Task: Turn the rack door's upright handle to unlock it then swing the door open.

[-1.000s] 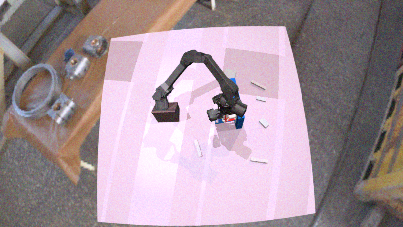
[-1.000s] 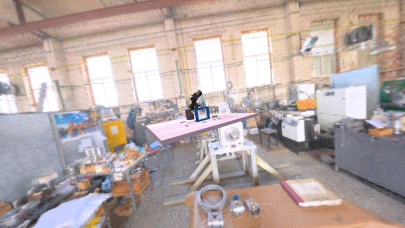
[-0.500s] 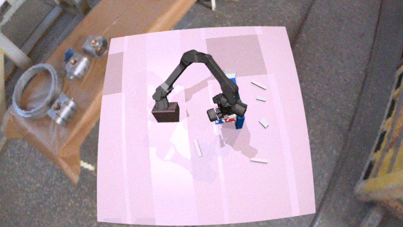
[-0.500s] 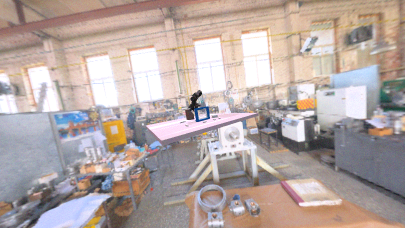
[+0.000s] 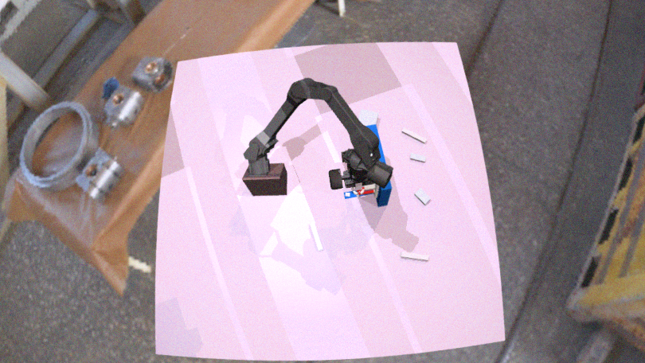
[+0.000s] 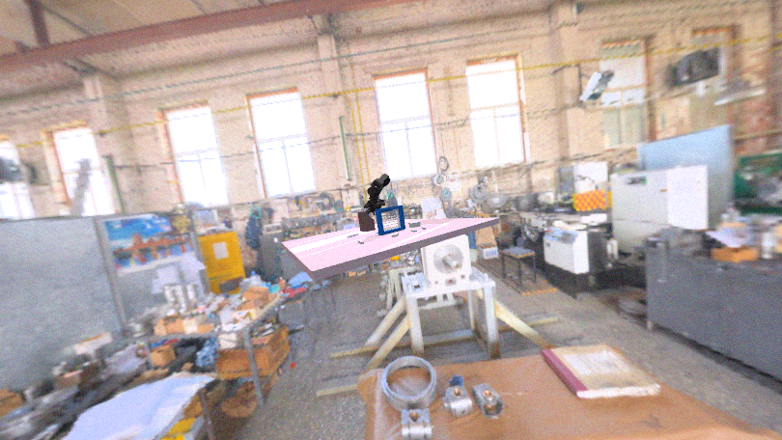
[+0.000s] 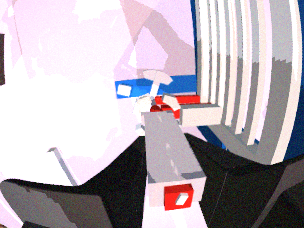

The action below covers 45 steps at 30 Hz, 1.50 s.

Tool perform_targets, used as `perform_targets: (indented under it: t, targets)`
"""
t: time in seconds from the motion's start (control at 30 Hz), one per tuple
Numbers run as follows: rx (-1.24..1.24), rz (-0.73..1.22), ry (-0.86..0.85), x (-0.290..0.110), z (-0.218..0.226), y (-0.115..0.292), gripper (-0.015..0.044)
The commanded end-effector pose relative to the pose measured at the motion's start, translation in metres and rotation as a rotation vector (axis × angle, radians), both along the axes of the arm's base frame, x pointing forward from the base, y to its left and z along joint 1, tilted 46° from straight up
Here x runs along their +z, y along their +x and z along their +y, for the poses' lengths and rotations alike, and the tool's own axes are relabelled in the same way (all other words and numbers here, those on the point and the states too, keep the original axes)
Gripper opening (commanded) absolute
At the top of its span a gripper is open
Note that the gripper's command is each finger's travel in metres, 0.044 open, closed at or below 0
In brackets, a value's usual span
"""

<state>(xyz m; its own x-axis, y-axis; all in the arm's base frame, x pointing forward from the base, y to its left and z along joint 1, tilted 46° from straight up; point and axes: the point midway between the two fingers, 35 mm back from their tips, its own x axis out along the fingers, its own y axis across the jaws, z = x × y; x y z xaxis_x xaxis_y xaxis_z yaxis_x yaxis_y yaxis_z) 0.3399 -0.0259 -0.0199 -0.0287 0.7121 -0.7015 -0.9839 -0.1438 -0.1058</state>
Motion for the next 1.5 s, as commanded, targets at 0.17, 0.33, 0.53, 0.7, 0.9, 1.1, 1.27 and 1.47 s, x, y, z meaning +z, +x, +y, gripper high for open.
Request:
perform_targets:
  t: [0.17, 0.33, 0.53, 0.7, 0.9, 1.1, 1.27, 1.47]
  targets:
    - [-0.146, 0.157, -0.003, 0.002, 0.003, -0.017, 0.0011]
    - [-0.218, 0.231, -0.007, 0.004, 0.005, -0.027, 0.0011]
    - [-0.290, 0.305, -0.010, 0.008, 0.007, -0.040, 0.0011]
    - [-0.341, 0.358, -0.012, 0.011, 0.010, -0.050, 0.0011]
    - [-0.405, 0.424, -0.015, 0.016, 0.015, -0.063, 0.0011]
    - [-0.468, 0.489, -0.018, 0.022, 0.020, -0.076, 0.0011]
    - [-0.521, 0.543, -0.020, 0.028, 0.026, -0.086, 0.0011]
    - [-0.583, 0.607, -0.023, 0.036, 0.033, -0.096, 0.0011]
